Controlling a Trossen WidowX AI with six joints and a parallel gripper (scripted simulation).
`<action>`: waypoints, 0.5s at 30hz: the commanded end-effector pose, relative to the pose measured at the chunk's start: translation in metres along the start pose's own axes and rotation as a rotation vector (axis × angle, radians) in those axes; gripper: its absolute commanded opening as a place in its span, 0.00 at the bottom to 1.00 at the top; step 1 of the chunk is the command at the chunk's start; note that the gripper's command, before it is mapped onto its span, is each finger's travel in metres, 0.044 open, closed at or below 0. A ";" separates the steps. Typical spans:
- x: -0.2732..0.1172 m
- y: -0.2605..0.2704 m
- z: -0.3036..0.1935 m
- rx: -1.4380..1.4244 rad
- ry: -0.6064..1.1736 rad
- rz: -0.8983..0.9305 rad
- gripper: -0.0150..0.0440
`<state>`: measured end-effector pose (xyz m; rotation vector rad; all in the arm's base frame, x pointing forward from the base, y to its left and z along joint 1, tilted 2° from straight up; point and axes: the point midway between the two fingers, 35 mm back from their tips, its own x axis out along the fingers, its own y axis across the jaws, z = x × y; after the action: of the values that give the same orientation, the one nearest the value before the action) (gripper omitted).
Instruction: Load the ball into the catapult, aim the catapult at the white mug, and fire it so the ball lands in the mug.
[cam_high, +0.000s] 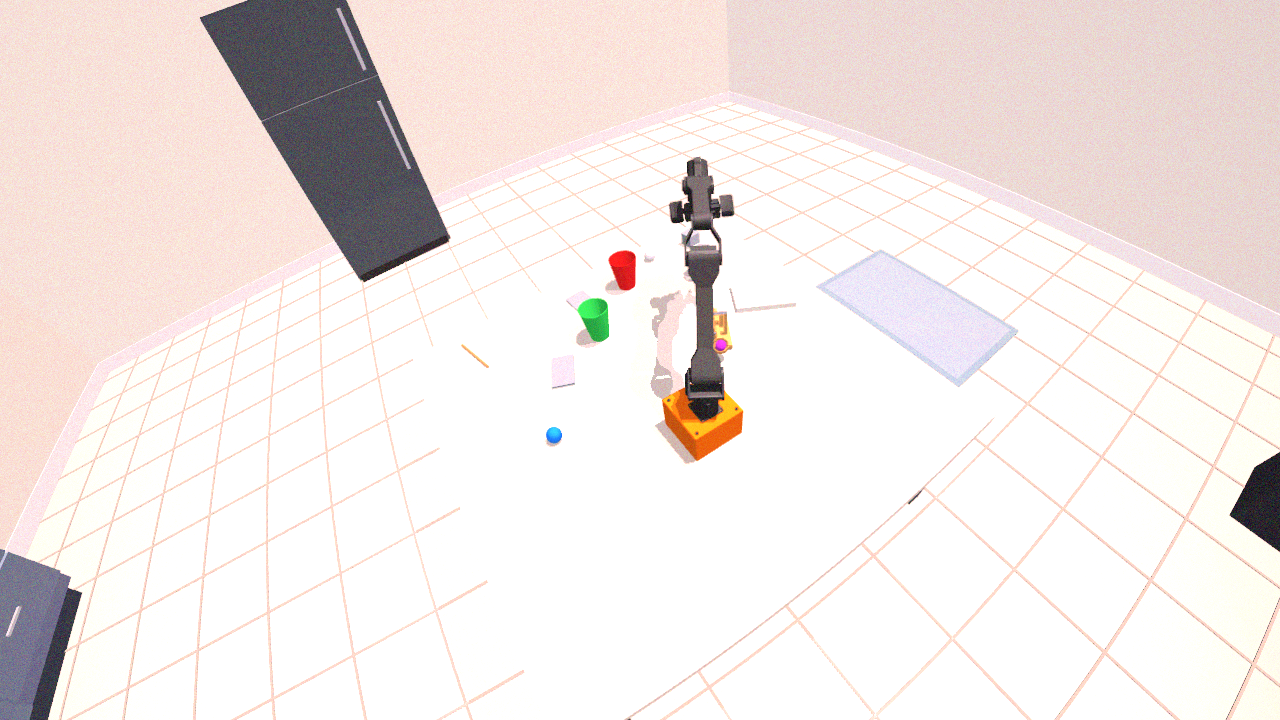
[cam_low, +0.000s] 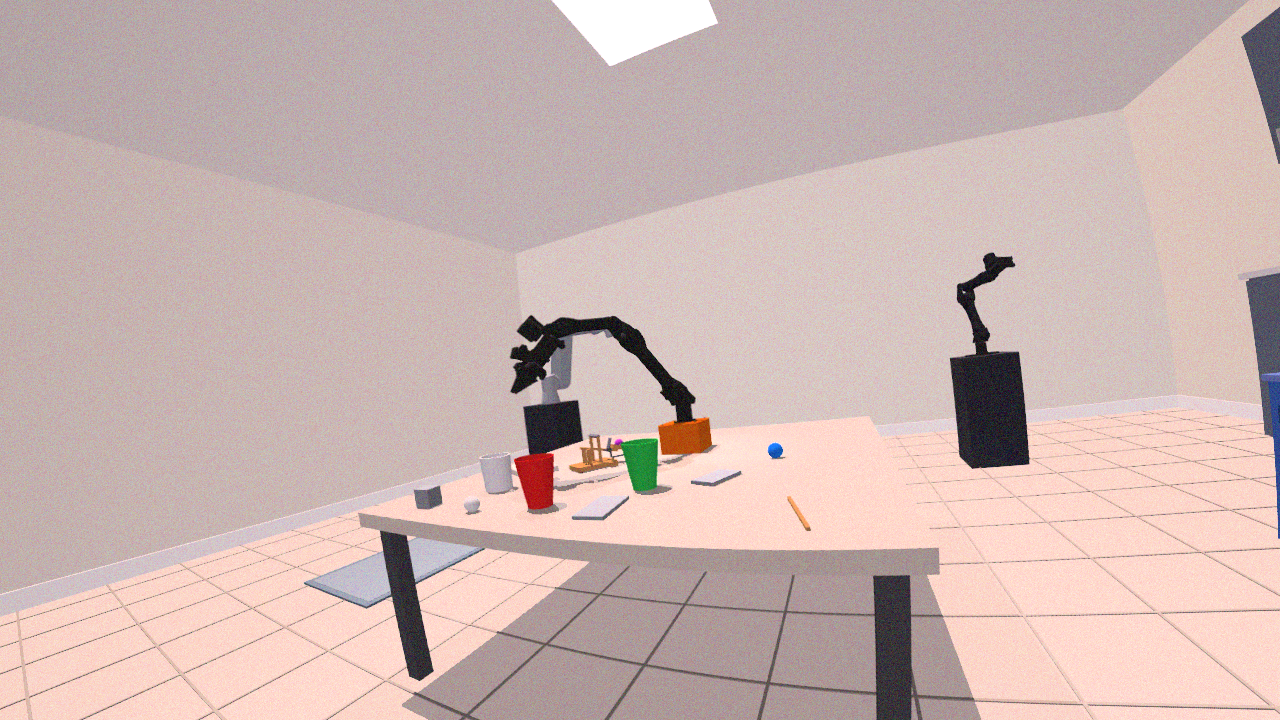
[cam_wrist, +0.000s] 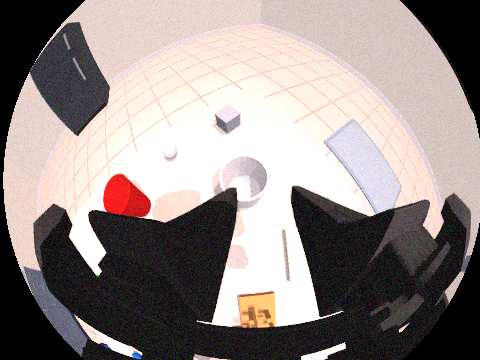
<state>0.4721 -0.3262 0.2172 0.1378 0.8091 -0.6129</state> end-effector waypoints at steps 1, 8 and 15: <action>-0.001 0.000 0.002 0.005 -0.006 -0.003 0.38; -0.001 0.000 0.002 0.005 -0.006 -0.003 0.25; 0.000 0.004 -0.006 -0.027 0.020 -0.008 0.25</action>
<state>0.4719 -0.3257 0.2164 0.1350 0.8125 -0.6158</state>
